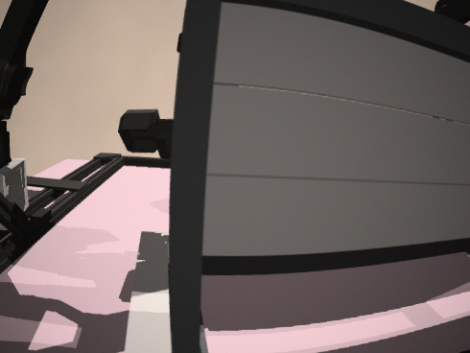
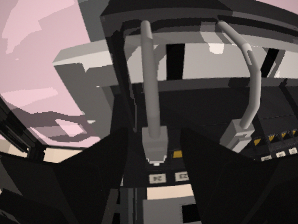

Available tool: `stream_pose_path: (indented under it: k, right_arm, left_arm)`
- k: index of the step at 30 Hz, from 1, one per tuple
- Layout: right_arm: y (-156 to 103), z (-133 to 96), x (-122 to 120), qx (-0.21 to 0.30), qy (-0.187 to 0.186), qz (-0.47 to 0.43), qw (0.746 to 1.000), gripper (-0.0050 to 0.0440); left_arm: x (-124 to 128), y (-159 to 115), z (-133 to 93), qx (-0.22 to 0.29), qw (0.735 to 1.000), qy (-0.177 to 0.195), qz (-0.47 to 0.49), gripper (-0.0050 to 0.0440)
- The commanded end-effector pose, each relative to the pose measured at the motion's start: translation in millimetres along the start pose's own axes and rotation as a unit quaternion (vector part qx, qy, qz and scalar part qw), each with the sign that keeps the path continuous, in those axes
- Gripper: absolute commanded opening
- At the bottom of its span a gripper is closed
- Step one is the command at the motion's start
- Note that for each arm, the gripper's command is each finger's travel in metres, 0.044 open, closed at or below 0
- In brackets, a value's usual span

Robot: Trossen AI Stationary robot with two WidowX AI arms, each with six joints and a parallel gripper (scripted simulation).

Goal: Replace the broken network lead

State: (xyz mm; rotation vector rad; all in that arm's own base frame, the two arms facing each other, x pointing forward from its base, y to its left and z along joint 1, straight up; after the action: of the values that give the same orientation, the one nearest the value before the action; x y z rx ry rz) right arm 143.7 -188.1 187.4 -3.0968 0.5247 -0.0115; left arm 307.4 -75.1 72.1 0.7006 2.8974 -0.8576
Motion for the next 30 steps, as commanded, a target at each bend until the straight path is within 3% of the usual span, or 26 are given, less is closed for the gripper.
stream_pose_path:
  k: [1,26,27,30]
  right_arm:
    - [0,0,0,0.0,0.0,0.0,1.0,0.0176]
    - [0,0,0,0.0,0.0,0.0,1.0,0.0176]
    - [0,0,0,0.0,0.0,0.0,1.0,0.0176]
    - [0,0,0,0.0,0.0,0.0,1.0,0.0176]
  left_arm:
    - [0,0,0,0.0,1.0,0.0,-0.001,0.0176]
    - [0,0,0,0.0,1.0,0.0,0.0,0.0176]
    - [-1,-8,-60,0.0,1.0,0.0,0.0,0.0176]
    - [-1,-8,-60,0.0,1.0,0.0,0.0,0.0176]
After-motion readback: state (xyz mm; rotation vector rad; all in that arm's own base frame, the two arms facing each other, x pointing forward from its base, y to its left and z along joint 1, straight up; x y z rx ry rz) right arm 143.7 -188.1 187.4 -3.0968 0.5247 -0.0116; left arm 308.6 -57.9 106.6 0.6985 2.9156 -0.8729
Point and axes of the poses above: on each arm, the point midway between the two fingers, 35 mm back from their tips, its own z axis out along the fingers, its own x axis across the jaws, y = z × x, the point moved 7 cm from there along -z, back along the fingers, and after that the axes turned 14 degrees about z, right-handed, at the moved point
